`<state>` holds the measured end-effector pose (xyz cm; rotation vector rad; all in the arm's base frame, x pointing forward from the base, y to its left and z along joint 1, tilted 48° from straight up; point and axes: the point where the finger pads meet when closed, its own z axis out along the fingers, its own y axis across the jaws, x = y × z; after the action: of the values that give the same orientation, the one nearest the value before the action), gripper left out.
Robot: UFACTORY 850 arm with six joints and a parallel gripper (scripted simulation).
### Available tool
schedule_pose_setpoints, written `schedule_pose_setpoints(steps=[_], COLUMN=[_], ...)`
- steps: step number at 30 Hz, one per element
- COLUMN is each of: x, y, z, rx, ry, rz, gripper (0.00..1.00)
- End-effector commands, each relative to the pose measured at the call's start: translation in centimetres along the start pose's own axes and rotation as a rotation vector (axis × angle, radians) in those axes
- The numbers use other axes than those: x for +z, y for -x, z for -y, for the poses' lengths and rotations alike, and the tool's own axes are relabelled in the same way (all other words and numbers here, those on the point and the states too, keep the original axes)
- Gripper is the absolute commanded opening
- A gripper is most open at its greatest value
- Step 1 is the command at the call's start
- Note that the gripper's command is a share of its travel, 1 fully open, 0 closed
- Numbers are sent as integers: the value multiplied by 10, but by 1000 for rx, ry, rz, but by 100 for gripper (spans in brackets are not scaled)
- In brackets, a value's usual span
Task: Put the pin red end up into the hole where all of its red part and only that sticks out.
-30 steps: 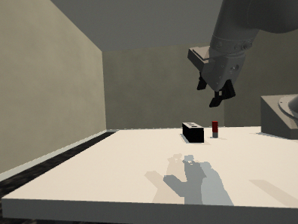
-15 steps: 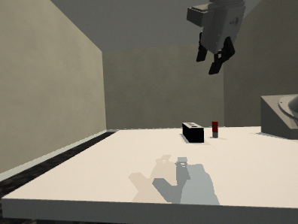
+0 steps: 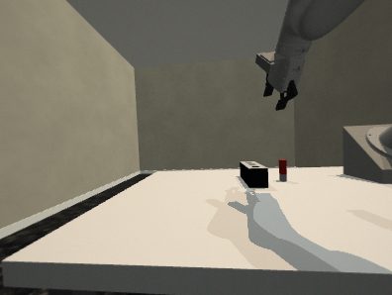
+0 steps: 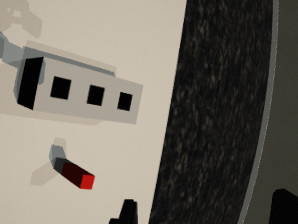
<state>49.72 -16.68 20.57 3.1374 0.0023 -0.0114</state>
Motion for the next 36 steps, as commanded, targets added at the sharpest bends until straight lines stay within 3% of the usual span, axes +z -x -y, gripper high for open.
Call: schedule_pose_setpoints(steps=[1,4,5,9,21,22,26,31,36], x=[2,2,50,66,66,66,66,66,66], y=[-2,-2,33,45,45,44,44,44,44], z=[-5,-5,-41,-54,-54,-54,-54,-54,-54], rx=[-3,-3,-1,-1,-1,-229,-278,-409,-409], ry=[0,0,0,0,0,-102,-116,-184,-184], rz=[-13,-13,-9,-9,-9,-135,-156,-233,-233], gripper=[100,100,100,100,100,100,100,100,100])
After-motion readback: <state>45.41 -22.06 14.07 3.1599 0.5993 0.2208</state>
